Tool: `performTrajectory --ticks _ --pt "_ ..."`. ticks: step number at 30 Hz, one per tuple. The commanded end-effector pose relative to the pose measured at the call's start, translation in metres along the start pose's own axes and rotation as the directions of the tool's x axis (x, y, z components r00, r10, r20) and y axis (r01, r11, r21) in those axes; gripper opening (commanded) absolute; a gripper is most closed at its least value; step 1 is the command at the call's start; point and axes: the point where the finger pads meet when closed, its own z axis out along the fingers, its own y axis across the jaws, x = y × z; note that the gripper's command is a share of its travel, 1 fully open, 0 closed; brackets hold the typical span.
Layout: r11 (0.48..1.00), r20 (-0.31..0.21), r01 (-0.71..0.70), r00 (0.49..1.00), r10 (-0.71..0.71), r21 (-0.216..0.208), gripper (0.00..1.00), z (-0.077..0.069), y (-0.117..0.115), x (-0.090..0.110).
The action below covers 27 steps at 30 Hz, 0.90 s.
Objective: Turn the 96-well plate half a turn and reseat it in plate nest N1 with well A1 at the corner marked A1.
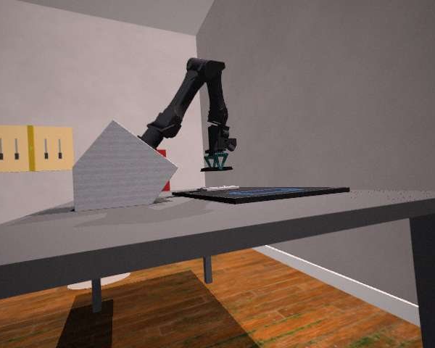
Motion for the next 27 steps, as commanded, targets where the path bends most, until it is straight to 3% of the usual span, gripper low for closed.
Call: performTrajectory --ticks 1,16,21,27 --pt "1.000 0.014 0.000 1.000 0.001 -0.007 0.00 -0.004 0.002 -0.003" --pt "1.000 0.014 0.000 1.000 0.001 -0.007 0.00 -0.004 0.002 -0.003" --pt "0.986 0.015 0.166 0.986 -0.165 -0.004 0.00 -0.004 -0.015 -0.002" --pt "0.934 0.016 0.358 0.933 -0.358 0.000 0.00 -0.003 -0.035 -0.001"
